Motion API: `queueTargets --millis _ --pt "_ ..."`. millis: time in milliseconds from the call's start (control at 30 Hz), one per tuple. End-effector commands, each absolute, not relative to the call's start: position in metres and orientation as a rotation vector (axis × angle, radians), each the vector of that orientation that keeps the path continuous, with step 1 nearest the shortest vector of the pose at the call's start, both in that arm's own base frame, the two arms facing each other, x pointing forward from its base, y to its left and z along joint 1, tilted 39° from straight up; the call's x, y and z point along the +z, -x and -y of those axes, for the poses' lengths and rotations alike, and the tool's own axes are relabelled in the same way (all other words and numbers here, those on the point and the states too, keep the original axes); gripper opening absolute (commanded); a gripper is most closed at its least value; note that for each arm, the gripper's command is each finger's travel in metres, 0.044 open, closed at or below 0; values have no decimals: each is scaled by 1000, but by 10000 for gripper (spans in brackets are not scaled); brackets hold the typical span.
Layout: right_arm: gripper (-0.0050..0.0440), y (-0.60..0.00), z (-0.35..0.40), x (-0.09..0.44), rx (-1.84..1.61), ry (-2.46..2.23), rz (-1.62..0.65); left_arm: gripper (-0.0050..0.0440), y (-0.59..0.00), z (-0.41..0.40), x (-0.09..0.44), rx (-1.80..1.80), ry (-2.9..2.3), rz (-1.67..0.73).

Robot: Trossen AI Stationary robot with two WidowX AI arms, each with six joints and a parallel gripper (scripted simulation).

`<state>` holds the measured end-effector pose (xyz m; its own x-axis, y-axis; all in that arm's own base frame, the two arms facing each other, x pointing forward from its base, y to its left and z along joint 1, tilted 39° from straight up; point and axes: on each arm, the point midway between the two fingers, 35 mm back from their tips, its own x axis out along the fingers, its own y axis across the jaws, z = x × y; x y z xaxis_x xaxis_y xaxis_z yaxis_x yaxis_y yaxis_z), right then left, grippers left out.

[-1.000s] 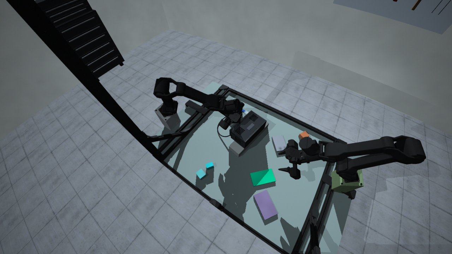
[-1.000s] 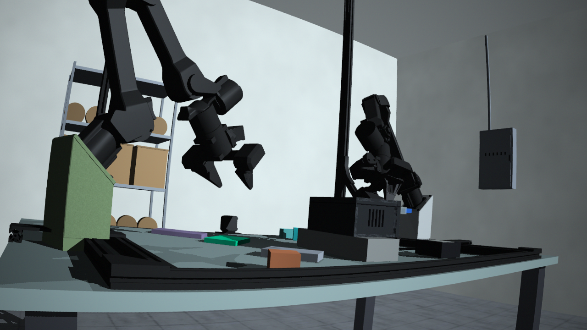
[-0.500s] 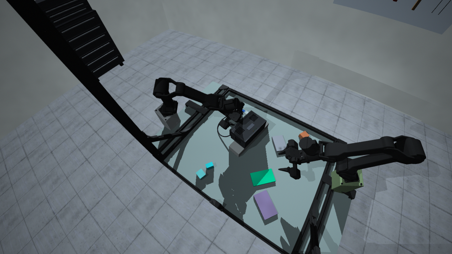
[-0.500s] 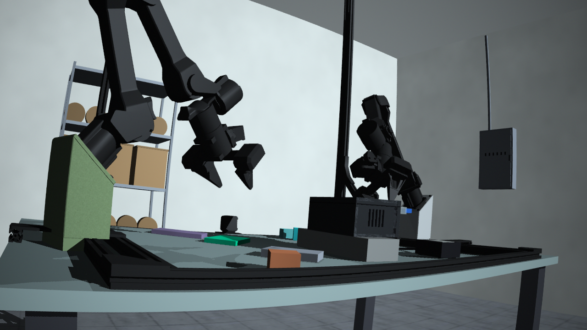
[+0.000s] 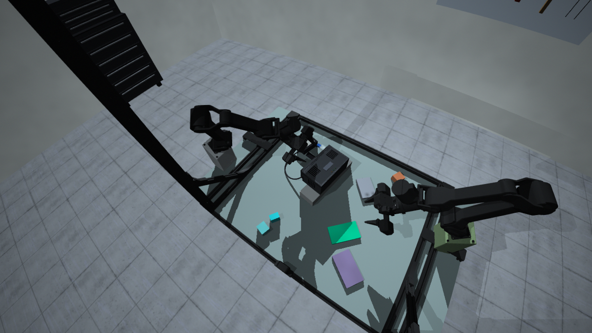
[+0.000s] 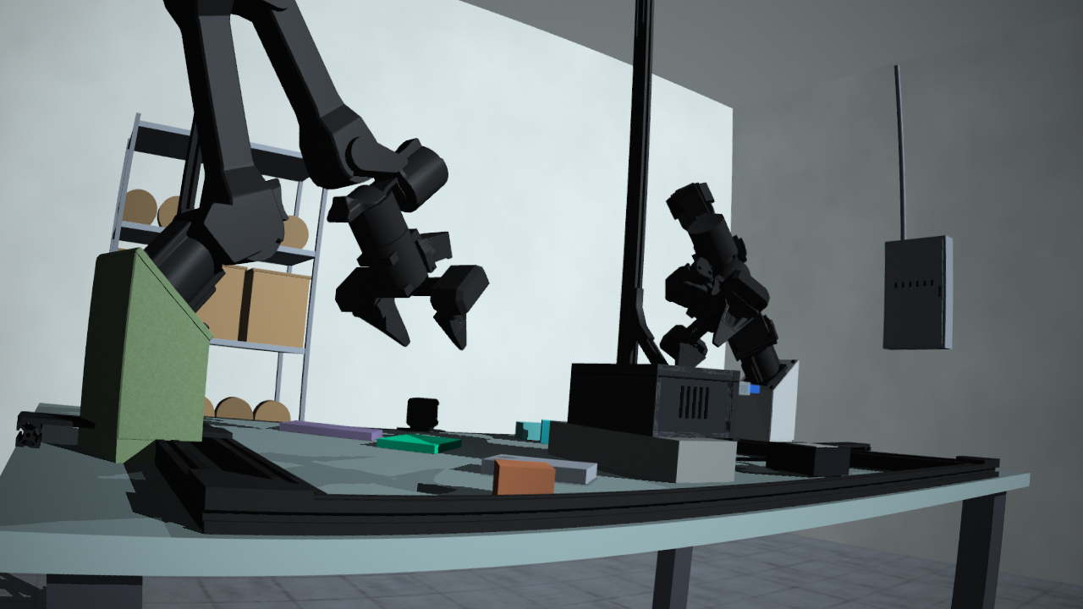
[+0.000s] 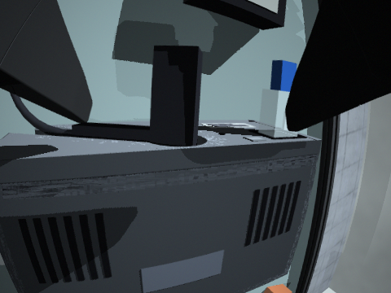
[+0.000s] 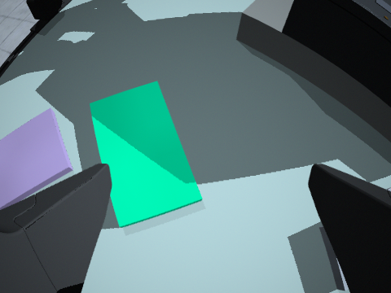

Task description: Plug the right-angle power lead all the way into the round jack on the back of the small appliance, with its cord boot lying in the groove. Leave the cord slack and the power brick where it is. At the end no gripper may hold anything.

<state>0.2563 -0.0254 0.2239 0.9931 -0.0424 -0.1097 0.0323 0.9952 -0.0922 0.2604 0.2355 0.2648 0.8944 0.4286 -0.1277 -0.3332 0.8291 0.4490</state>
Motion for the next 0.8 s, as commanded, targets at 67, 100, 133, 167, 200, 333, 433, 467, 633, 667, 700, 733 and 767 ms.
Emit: queueTargets --millis 67,100,133,167,200,333,433,467,633,667,700,733,767 --pt "400 -256 25 224 -37 90 -112 400 -244 -219 269 363 -478 -107" --pt "400 -256 25 224 -37 90 -112 400 -243 -218 269 359 -484 -97" --pt "400 -256 25 224 -37 90 -112 400 -242 -217 269 357 -486 -94" --pt "400 -256 25 224 -37 90 -112 400 -242 -217 269 357 -486 -94" --pt "400 -256 25 224 -37 90 -112 400 -242 -217 269 357 -486 -94" --pt "400 -256 25 224 -37 90 -112 400 -242 -217 269 357 -486 -94" --pt "400 -256 25 224 -37 90 -112 400 -242 -217 269 357 -486 -94" --pt "400 -256 25 224 -37 90 -112 400 -242 -217 269 357 -486 -94" --pt "400 -256 25 224 -37 90 -112 400 -242 -217 269 357 -486 -94" --pt "400 -256 25 224 -37 90 -112 400 -242 -217 269 357 -486 -94" --pt "400 -256 25 224 -37 90 -112 400 -242 -217 269 357 -486 -94" --pt "400 -256 25 224 -37 90 -112 400 -242 -217 269 357 -486 -94" --pt "400 -256 25 224 -37 90 -112 400 -242 -217 269 357 -486 -94"
